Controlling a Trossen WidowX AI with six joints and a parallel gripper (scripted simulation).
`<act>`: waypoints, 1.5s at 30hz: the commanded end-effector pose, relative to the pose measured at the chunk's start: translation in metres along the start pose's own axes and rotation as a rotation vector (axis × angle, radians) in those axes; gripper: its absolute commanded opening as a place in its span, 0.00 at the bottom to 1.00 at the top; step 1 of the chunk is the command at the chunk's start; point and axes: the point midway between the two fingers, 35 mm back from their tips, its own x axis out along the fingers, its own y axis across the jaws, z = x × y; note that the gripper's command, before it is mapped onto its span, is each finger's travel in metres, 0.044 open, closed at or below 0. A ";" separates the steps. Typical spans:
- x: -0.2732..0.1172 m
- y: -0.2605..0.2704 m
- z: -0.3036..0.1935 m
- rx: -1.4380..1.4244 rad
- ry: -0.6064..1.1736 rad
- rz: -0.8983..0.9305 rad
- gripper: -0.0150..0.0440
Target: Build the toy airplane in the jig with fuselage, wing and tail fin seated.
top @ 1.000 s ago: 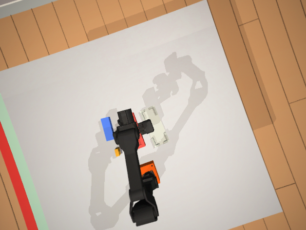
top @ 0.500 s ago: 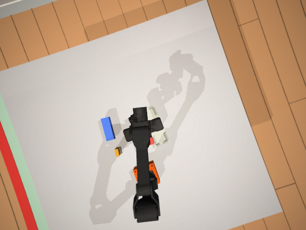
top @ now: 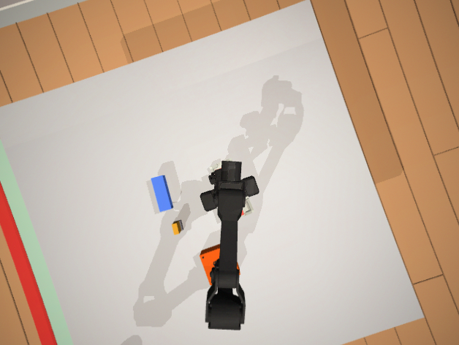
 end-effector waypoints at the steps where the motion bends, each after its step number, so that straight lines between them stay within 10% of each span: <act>1: 0.008 -0.012 -0.008 -0.004 0.011 -0.001 0.25; 11: 0.009 -0.014 -0.009 -0.003 0.011 -0.001 0.59; 45: 0.028 -0.014 -0.009 -0.003 0.011 -0.001 0.59</act>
